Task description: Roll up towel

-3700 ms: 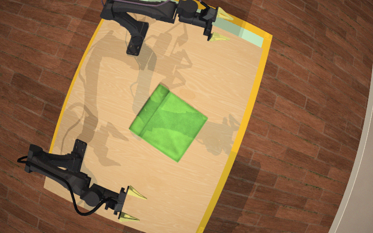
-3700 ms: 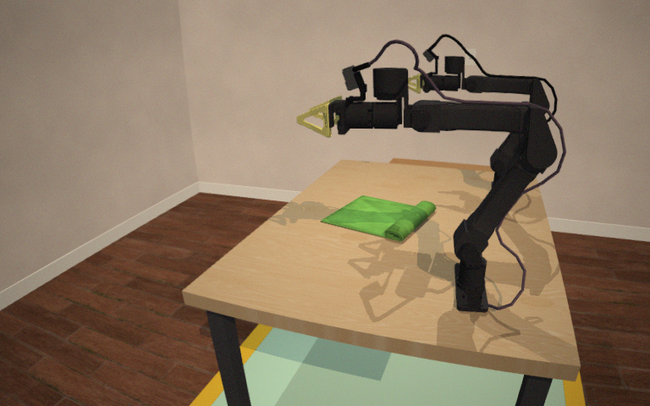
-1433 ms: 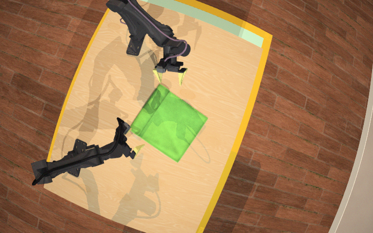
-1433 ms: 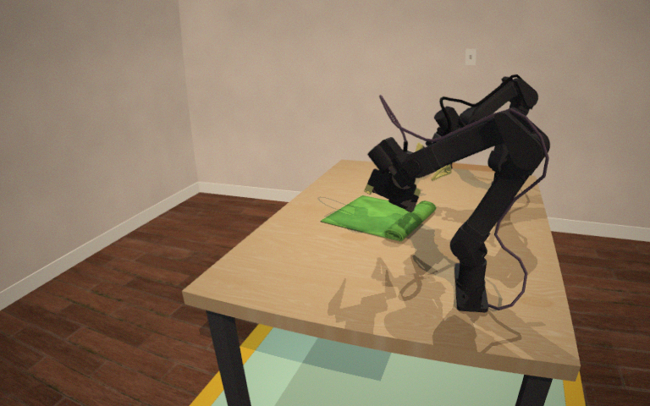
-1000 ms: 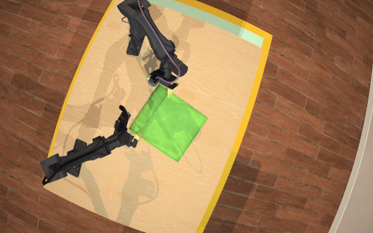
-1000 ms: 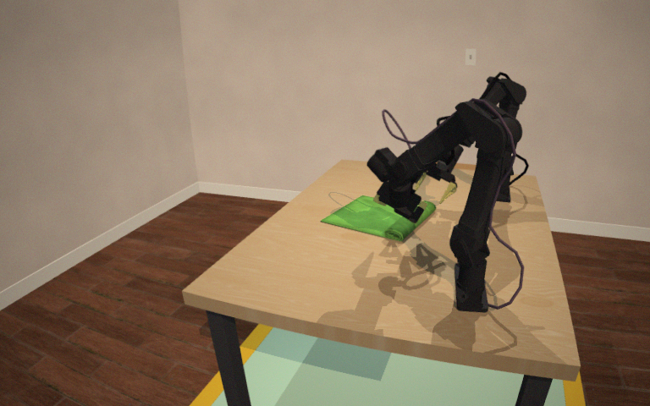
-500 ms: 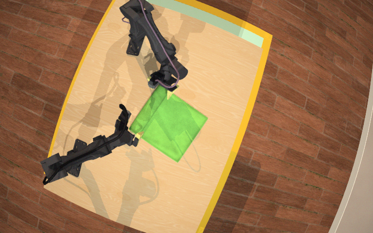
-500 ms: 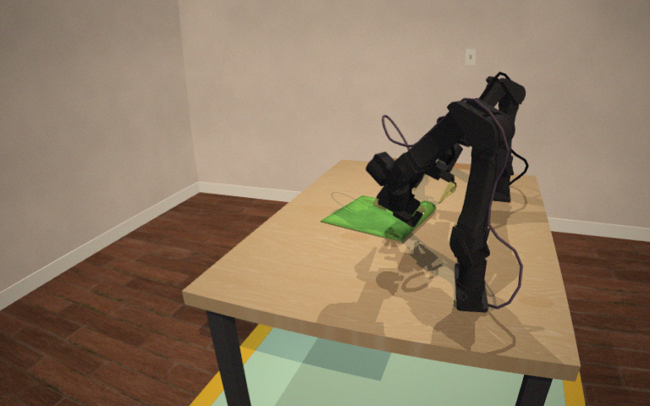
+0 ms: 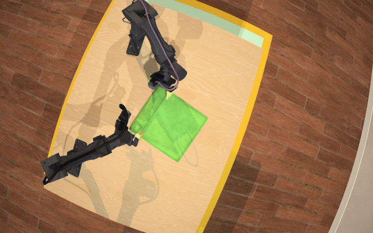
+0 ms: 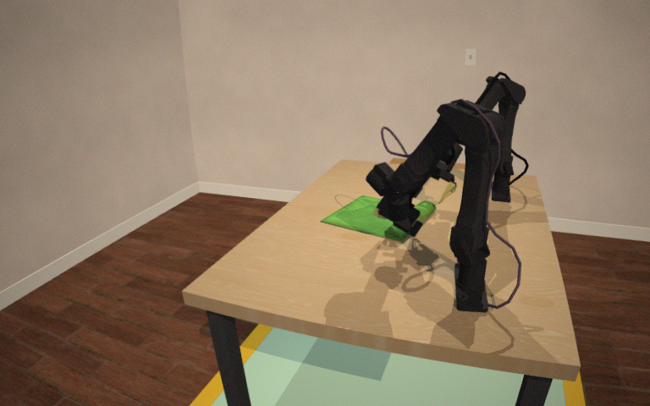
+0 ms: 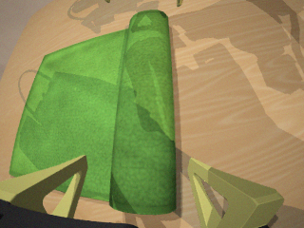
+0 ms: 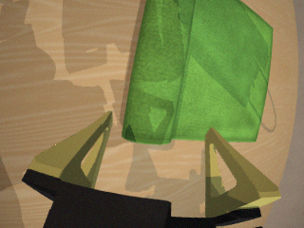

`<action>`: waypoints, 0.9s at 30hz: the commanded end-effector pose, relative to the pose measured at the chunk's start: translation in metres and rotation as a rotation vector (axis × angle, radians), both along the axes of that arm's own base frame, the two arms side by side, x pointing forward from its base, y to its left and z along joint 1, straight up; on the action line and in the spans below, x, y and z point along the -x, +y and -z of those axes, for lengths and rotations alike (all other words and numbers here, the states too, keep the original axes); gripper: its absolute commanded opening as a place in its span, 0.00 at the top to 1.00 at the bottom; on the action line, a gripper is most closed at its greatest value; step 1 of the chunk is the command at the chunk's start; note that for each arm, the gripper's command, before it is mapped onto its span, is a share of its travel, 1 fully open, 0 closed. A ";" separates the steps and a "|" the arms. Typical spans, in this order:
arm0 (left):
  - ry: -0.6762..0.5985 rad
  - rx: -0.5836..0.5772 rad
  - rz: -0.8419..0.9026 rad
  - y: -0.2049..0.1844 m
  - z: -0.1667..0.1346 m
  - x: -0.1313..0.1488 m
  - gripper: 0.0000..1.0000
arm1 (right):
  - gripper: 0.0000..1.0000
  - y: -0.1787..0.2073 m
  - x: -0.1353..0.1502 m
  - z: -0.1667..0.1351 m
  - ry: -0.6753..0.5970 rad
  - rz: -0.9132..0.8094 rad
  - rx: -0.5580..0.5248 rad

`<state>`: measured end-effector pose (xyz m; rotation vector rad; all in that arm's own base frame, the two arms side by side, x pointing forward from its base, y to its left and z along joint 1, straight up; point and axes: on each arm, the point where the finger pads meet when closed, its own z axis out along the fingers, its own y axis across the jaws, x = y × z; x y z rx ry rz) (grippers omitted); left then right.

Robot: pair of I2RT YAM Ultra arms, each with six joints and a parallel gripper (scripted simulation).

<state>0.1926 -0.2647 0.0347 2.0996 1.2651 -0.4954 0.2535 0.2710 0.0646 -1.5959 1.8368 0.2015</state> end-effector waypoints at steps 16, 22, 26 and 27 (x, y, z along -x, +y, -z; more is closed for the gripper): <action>-0.017 0.016 0.009 -0.004 0.015 -0.001 0.49 | 0.02 0.013 -0.010 -0.016 -0.041 -0.010 -0.030; -0.017 0.016 0.009 -0.004 0.015 -0.001 0.62 | 0.02 0.013 -0.010 -0.016 -0.041 -0.010 -0.030; -0.017 0.016 0.009 -0.004 0.015 -0.001 0.64 | 0.02 0.013 -0.010 -0.016 -0.041 -0.010 -0.030; -0.017 0.016 0.009 -0.004 0.015 -0.001 0.65 | 0.02 0.013 -0.010 -0.016 -0.041 -0.010 -0.030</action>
